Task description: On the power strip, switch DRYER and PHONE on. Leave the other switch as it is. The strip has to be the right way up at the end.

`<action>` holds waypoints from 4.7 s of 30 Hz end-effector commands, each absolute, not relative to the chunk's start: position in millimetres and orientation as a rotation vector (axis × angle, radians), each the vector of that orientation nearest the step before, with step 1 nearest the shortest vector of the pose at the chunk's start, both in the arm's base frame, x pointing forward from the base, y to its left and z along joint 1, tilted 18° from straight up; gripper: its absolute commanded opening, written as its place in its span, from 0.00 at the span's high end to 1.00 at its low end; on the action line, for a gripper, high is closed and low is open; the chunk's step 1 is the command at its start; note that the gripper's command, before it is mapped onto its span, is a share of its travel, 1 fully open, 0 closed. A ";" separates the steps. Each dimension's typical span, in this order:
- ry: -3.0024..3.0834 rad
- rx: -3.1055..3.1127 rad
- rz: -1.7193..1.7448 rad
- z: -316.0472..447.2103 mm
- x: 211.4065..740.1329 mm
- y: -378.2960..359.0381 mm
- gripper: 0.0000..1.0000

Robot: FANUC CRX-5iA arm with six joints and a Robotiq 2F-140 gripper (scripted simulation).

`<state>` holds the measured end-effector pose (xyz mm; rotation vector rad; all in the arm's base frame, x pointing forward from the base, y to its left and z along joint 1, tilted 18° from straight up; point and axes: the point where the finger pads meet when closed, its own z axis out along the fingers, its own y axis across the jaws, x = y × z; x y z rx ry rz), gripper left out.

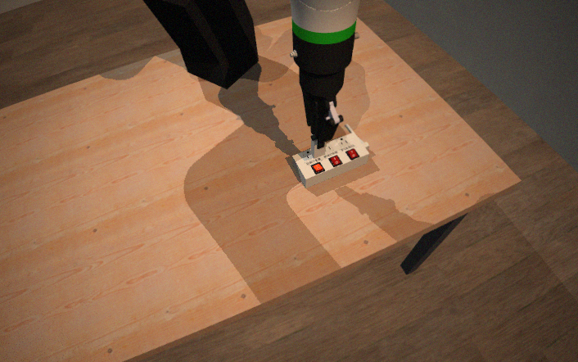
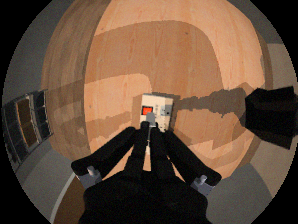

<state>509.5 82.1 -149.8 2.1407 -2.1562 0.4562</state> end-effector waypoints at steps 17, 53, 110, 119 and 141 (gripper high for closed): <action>-2.157 2.141 0.456 -148.2 508.4 127.3 1.00; -2.157 2.141 0.456 -150.7 508.8 126.6 1.00; -2.157 2.141 0.456 -190.1 515.5 116.0 1.00; -2.157 2.141 0.456 -190.1 515.5 116.0 1.00; -2.157 2.141 0.456 -190.1 515.5 116.0 1.00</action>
